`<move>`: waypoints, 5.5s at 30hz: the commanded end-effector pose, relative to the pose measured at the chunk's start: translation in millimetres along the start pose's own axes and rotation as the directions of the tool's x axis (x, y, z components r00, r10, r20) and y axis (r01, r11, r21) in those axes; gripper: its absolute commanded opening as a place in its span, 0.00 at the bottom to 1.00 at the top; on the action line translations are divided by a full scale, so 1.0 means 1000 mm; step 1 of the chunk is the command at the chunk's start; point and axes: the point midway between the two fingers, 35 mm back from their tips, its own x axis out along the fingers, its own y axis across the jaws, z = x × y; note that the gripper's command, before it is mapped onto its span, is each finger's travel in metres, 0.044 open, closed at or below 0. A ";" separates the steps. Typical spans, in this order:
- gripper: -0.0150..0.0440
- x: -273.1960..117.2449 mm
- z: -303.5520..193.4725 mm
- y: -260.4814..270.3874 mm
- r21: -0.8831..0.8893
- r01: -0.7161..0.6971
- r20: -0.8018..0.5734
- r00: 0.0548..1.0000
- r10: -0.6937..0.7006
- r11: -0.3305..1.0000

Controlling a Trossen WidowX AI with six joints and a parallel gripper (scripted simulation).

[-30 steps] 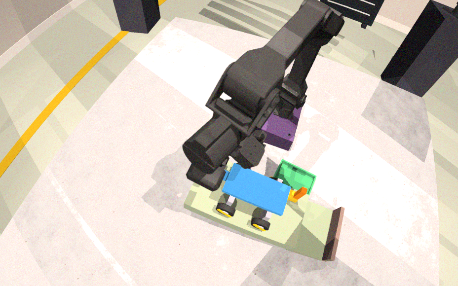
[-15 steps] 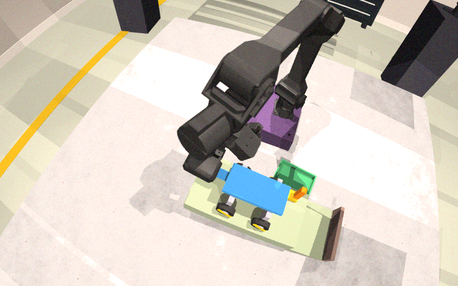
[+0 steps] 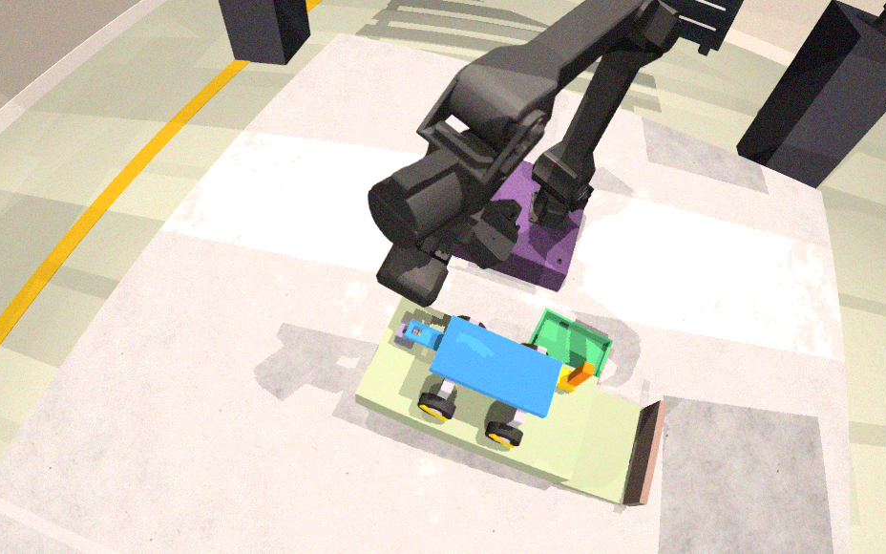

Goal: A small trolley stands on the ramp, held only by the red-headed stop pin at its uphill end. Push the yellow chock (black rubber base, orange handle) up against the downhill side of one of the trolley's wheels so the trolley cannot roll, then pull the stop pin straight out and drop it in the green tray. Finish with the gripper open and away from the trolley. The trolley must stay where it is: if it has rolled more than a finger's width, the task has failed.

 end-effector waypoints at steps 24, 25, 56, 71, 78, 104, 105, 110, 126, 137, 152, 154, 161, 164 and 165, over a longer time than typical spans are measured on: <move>0.25 -0.008 0.064 0.012 -0.004 0.003 0.008 1.000 -0.003 1.000; 0.25 -0.008 0.067 0.012 -0.004 0.003 0.008 1.000 -0.003 1.000; 0.25 -0.024 0.180 0.014 -0.004 0.003 0.021 1.000 -0.003 1.000; 0.25 -0.032 0.236 0.018 -0.004 0.002 0.027 1.000 -0.002 1.000; 0.25 -0.032 0.237 0.019 -0.070 0.007 0.042 0.999 -0.004 0.998; 0.25 -0.030 0.231 0.019 -0.723 0.153 0.202 0.979 -0.005 0.673; 0.25 -0.030 0.231 0.019 -0.741 0.161 0.208 0.978 -0.005 0.651; 0.25 -0.030 0.229 0.019 -0.821 0.201 0.237 0.971 -0.002 0.534; 0.25 -0.030 0.227 0.018 -0.938 0.318 0.321 0.947 -0.002 0.138; 0.25 -0.020 0.230 0.033 -0.938 0.320 0.323 0.947 0.000 0.130; 0.25 0.000 0.240 0.043 -0.901 0.415 0.417 0.909 -0.009 0.128; 0.25 0.004 0.244 0.043 -0.887 0.444 0.446 0.895 -0.015 0.128; 0.25 0.022 0.261 0.041 -0.869 0.479 0.481 0.877 -0.022 0.126; 0.25 0.029 0.269 0.040 -0.868 0.480 0.481 0.876 -0.022 0.126; 0.25 0.032 0.271 0.040 -0.868 0.480 0.482 0.876 -0.022 0.126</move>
